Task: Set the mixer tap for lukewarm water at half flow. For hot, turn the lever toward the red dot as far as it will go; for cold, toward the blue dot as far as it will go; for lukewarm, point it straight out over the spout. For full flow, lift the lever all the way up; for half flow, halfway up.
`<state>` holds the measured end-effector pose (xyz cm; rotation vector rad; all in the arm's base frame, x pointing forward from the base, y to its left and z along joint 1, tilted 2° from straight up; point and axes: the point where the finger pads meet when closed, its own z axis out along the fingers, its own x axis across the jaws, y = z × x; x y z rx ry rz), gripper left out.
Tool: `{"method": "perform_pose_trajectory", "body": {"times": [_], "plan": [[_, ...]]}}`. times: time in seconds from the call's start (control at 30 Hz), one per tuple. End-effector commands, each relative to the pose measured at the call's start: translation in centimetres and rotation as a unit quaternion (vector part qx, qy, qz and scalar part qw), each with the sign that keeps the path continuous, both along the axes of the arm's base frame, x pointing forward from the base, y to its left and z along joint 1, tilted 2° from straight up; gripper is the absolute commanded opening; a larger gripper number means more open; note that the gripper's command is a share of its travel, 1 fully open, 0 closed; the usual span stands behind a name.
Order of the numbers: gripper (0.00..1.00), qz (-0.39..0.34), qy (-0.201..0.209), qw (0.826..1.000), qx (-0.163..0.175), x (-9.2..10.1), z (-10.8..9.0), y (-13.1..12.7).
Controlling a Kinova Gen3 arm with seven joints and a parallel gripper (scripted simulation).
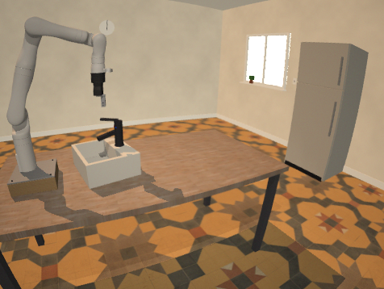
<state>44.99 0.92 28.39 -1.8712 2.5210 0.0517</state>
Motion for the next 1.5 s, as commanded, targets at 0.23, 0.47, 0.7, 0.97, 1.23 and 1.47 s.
{"method": "perform_pose_trajectory", "body": {"times": [0.23,0.47,0.7,0.97,1.23,1.47], "plan": [[0.00,0.000,-0.001,1.000,0.000,0.03,0.08,0.00],[0.00,0.000,-0.001,1.000,0.000,0.03,0.08,0.00],[0.00,0.000,-0.001,1.000,0.000,0.03,0.08,0.00],[1.00,0.000,-0.001,1.000,0.000,0.03,0.08,0.00],[1.00,0.000,-0.001,1.000,0.000,0.03,0.08,0.00],[1.00,0.000,-0.001,1.000,0.000,0.03,0.08,0.00]]}}
